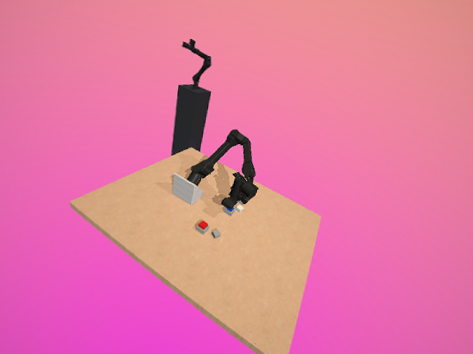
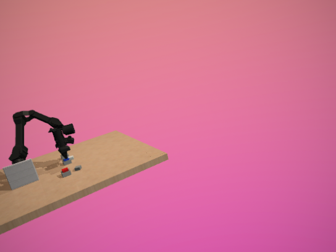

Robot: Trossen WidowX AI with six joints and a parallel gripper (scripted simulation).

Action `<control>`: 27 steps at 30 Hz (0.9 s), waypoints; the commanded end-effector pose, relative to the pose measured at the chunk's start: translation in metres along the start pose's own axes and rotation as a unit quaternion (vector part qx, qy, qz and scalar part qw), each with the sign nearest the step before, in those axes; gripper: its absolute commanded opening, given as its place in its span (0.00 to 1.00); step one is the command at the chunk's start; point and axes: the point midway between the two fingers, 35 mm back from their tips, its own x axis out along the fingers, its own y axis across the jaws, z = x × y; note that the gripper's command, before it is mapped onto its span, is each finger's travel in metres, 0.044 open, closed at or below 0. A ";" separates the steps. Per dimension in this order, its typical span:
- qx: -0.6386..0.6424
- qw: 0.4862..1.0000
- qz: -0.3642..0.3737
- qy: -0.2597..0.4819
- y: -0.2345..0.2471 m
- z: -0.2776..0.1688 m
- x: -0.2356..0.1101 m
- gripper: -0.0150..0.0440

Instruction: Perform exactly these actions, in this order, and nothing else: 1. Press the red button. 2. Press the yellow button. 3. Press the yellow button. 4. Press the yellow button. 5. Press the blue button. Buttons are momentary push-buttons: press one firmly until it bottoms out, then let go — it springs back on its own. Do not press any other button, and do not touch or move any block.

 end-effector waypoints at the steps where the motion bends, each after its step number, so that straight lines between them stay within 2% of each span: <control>1: 0.004 1.000 0.003 0.003 0.001 -0.002 0.002 0.29; 10: 0.004 1.000 0.003 0.003 0.001 -0.002 0.002 0.29; 14: 0.004 1.000 0.002 0.003 0.000 -0.001 -0.029 0.29; 17: 0.004 1.000 0.003 0.003 0.000 -0.002 -0.032 0.29; 20: 0.005 1.000 0.001 0.003 0.027 0.005 -0.044 0.42; 27: 0.005 1.000 0.004 0.003 0.151 -0.009 -0.091 0.73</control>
